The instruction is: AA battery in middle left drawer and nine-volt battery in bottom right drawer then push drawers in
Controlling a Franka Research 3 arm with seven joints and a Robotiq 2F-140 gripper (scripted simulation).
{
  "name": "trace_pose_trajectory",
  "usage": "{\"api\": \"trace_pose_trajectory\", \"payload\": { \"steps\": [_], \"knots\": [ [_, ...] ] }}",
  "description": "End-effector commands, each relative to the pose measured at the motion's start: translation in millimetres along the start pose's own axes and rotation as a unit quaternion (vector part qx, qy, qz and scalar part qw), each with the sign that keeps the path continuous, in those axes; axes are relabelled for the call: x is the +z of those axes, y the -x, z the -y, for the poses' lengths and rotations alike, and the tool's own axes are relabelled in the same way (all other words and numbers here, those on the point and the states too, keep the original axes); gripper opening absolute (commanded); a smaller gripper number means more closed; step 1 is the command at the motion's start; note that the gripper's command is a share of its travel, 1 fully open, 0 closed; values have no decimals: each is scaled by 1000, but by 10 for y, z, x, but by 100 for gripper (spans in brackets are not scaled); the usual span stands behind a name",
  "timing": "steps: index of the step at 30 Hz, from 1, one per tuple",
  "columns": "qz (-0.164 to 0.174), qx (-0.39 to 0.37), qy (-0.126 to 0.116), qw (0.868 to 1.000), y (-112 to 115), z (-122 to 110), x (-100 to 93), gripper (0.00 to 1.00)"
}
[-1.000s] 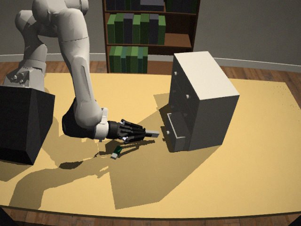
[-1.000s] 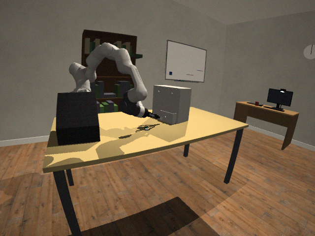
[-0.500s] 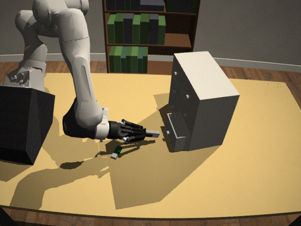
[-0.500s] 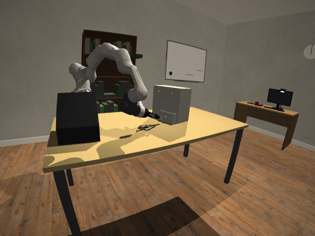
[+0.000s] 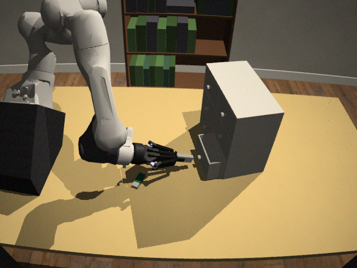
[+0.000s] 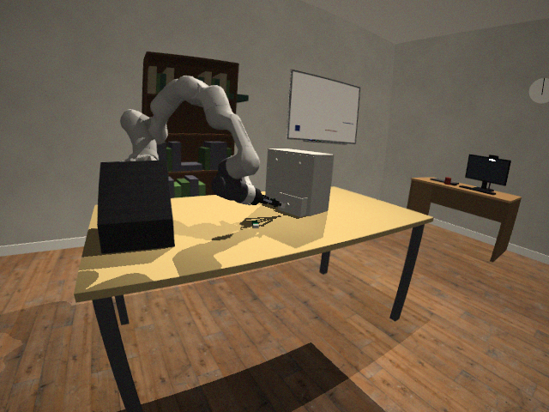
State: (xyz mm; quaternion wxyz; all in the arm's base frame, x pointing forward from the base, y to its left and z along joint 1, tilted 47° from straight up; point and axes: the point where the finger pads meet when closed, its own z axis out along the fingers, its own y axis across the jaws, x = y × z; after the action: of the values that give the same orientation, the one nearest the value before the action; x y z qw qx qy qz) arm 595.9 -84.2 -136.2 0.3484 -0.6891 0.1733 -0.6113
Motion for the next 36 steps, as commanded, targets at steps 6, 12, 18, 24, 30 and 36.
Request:
{"api": "trace_pose_trajectory", "payload": {
  "steps": [6, 12, 18, 24, 30, 36],
  "knots": [
    [1, 3, 2, 1000, -42, -11, 131, 0],
    [1, 3, 2, 1000, -79, -12, 235, 0],
    [1, 3, 2, 1000, -105, -12, 305, 0],
    [1, 3, 2, 1000, -142, -13, 408, 0],
    [1, 3, 2, 1000, -171, -13, 488, 0],
    [1, 3, 2, 1000, -197, -14, 561, 0]
  ]
}}
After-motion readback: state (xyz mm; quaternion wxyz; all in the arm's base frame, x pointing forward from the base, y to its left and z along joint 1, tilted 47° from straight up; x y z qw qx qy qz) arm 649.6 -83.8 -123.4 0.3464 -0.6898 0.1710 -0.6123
